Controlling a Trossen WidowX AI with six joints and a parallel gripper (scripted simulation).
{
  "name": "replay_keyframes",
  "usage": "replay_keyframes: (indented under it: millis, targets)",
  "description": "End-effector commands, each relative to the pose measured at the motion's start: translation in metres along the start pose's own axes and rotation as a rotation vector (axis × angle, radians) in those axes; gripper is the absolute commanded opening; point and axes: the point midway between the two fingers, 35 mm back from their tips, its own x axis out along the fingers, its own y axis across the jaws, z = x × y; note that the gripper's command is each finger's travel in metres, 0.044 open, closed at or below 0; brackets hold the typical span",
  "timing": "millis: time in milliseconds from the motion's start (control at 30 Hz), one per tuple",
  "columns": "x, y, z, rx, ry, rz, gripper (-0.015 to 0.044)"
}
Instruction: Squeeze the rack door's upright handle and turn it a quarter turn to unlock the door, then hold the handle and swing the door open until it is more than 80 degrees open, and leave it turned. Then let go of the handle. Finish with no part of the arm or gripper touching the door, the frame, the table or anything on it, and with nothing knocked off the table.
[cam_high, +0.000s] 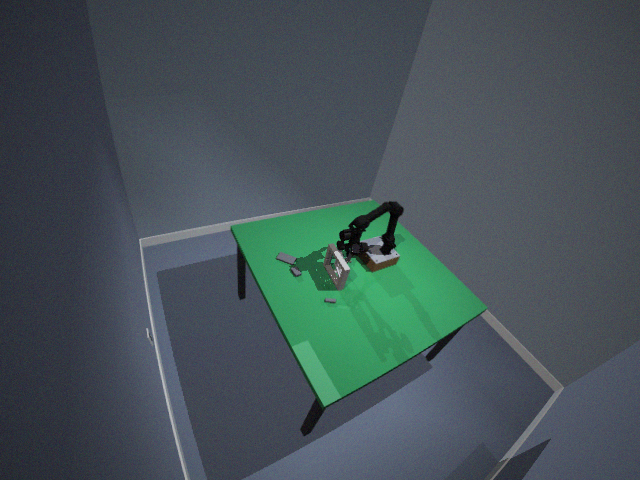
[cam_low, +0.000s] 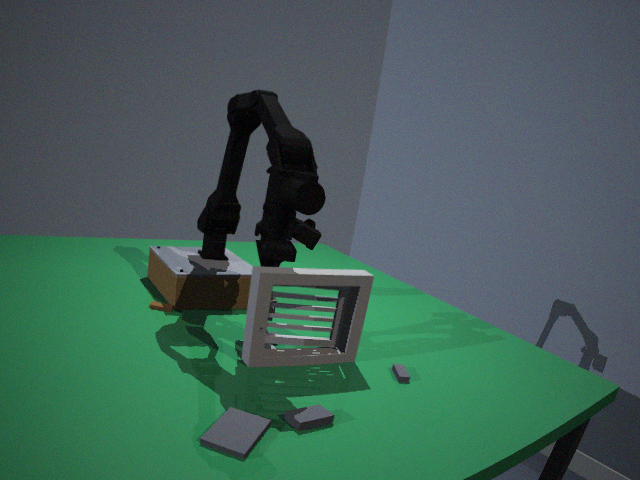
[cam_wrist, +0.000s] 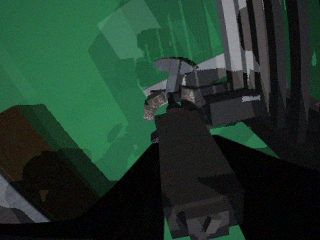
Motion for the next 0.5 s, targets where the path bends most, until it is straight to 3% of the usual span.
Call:
replay_keyframes:
  millis: [0, 467]
  targets:
    - [0.0, 0.004, 0.003, 0.09, -0.007, -0.01, 0.0017]
    - [0.001, 0.031, 0.014, 0.309, -0.009, -0.007, 0.0017]
